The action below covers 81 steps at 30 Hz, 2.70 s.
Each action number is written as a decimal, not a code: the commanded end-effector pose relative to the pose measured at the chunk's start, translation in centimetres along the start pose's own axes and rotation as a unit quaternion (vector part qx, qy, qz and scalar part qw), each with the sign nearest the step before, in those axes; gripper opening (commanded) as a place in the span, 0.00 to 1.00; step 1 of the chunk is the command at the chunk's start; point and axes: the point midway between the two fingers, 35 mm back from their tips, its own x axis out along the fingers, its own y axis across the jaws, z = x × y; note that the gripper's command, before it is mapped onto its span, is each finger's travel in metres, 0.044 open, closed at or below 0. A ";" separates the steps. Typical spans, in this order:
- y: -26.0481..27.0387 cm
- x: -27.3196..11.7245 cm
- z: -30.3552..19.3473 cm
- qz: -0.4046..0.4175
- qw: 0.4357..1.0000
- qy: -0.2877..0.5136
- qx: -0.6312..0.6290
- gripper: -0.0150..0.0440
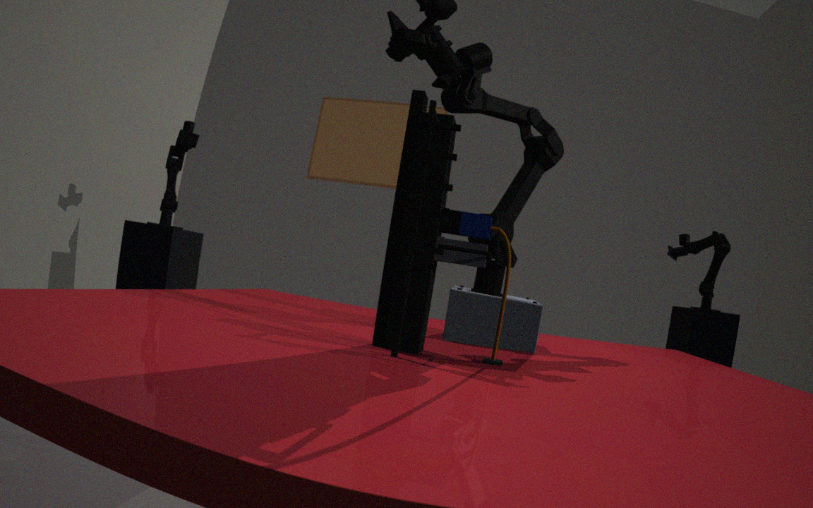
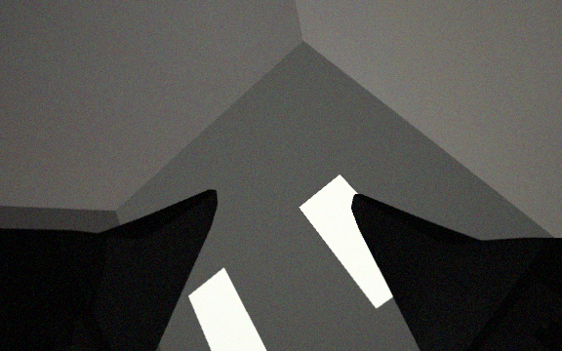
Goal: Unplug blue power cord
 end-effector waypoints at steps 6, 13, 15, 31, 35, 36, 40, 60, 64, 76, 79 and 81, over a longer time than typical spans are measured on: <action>-2.2 -0.2 3.1 -0.022 0.995 -0.077 0.067 0.67; -8.1 -3.0 9.6 -0.055 0.941 -0.261 0.209 0.53; -9.9 -4.4 11.1 -0.059 0.915 -0.314 0.244 0.53; -21.3 -19.6 16.5 0.002 0.638 -0.661 0.396 0.53; -22.7 -23.4 16.9 0.038 0.573 -0.719 0.392 0.53; -22.8 -24.8 17.1 0.053 0.554 -0.737 0.383 0.53; -20.7 -30.1 19.3 0.130 0.503 -0.801 0.298 0.53; -10.6 -42.8 17.0 0.375 0.332 -0.864 -0.049 0.53; -10.5 -42.6 17.3 0.375 0.332 -0.864 -0.049 0.53; -9.4 -41.5 18.2 0.374 0.333 -0.864 -0.049 0.53; -9.0 -41.2 18.4 0.374 0.333 -0.864 -0.049 0.53; -8.8 -41.0 18.6 0.374 0.333 -0.864 -0.049 0.53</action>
